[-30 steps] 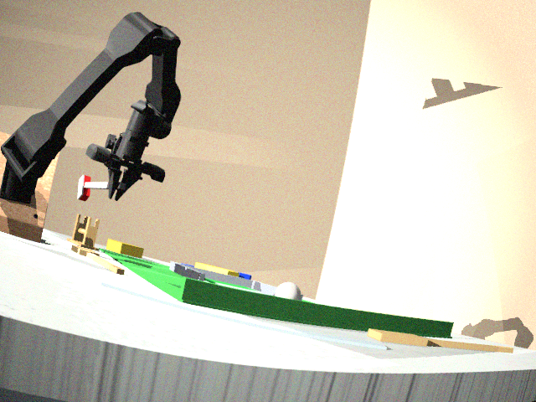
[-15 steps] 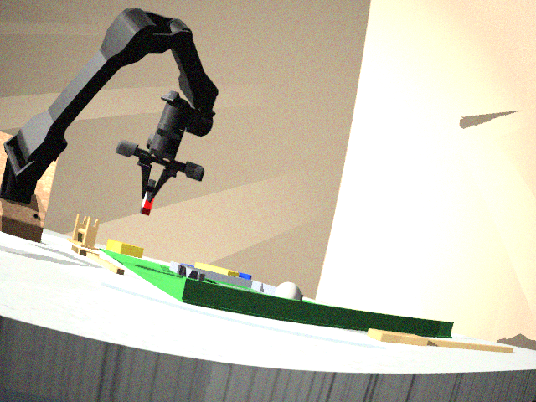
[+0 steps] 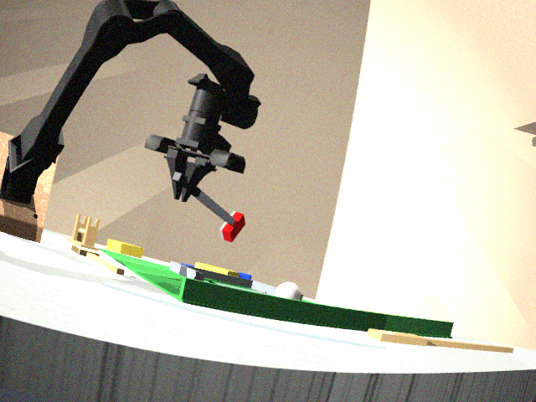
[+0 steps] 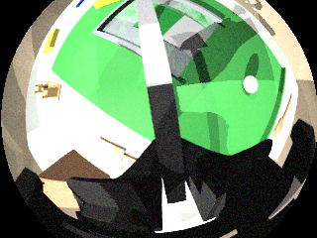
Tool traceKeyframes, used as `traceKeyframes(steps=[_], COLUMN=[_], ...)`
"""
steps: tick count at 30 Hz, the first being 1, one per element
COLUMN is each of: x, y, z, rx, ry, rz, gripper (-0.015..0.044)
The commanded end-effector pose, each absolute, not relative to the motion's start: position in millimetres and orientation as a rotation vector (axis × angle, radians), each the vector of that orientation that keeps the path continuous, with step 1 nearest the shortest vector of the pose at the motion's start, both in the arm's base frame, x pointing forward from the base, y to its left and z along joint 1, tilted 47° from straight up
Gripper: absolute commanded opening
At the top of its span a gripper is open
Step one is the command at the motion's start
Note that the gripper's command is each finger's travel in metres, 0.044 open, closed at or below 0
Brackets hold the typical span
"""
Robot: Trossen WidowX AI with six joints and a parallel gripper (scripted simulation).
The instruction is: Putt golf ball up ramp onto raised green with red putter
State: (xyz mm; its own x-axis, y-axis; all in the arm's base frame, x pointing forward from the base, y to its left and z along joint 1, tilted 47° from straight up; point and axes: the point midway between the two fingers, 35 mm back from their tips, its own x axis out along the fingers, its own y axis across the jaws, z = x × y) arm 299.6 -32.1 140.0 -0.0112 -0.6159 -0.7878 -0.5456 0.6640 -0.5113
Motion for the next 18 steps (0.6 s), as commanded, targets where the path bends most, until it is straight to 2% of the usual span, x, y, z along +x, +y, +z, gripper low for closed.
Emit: traceKeyframes(steps=[1,14,18], x=[293.0,233.3,229.0], y=[-54.8,-129.6,-132.7], z=[169.3,259.1,263.5], rx=[-0.868,-0.546,-0.53], ry=[1.625,1.467,1.457], rz=[-0.224,-0.742,-0.768], gripper=[0.0,0.0,0.0])
